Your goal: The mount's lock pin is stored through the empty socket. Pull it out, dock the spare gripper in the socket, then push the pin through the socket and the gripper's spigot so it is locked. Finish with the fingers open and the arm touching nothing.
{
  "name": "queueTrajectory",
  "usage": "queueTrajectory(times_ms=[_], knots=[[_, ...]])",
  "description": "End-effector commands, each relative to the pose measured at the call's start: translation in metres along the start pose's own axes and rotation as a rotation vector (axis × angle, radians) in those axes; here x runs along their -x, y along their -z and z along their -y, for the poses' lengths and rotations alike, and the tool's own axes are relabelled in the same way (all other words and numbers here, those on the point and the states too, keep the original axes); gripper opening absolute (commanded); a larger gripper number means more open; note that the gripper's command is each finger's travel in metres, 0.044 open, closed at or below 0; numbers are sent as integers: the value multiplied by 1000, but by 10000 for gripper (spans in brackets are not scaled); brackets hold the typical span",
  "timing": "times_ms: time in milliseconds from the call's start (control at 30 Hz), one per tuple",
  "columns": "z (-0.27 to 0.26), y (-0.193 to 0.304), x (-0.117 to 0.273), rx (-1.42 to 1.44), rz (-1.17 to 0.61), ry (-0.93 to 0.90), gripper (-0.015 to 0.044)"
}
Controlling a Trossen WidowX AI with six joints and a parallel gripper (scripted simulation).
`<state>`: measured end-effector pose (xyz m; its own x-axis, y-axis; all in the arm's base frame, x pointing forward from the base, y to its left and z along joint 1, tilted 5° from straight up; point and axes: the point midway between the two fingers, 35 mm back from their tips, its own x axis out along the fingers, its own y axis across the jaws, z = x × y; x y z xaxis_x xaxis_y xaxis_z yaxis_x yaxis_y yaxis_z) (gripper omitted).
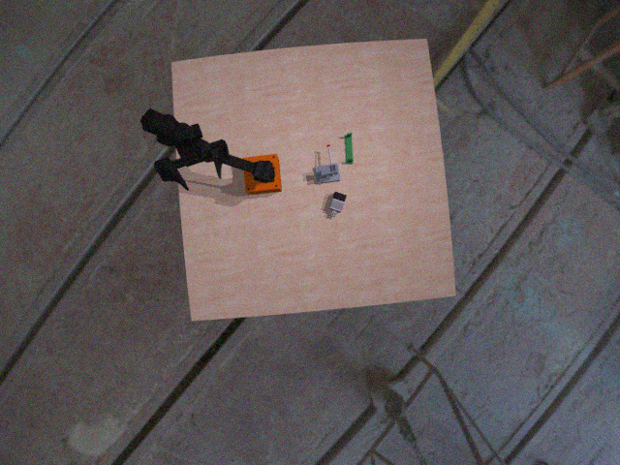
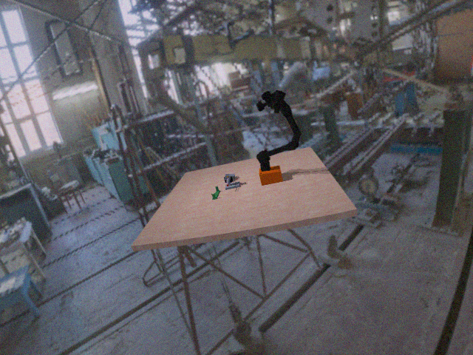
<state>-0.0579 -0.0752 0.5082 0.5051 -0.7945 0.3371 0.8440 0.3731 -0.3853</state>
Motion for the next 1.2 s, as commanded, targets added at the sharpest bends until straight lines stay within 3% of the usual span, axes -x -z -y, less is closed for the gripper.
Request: queueTrajectory(times_ms=[0,100,333,567,833,1167], knots=[[-2,0,-2,5,-2,-8,374],[-33,-2,-28,81,-26,-123,300],[-140,2,-82,310,-68,-475,300],[-253,18,-95,546,-82,-828,300],[-369,52,-67,820,-79,-1230,300],[-473,113,14,1155,-55,-1728,300]])
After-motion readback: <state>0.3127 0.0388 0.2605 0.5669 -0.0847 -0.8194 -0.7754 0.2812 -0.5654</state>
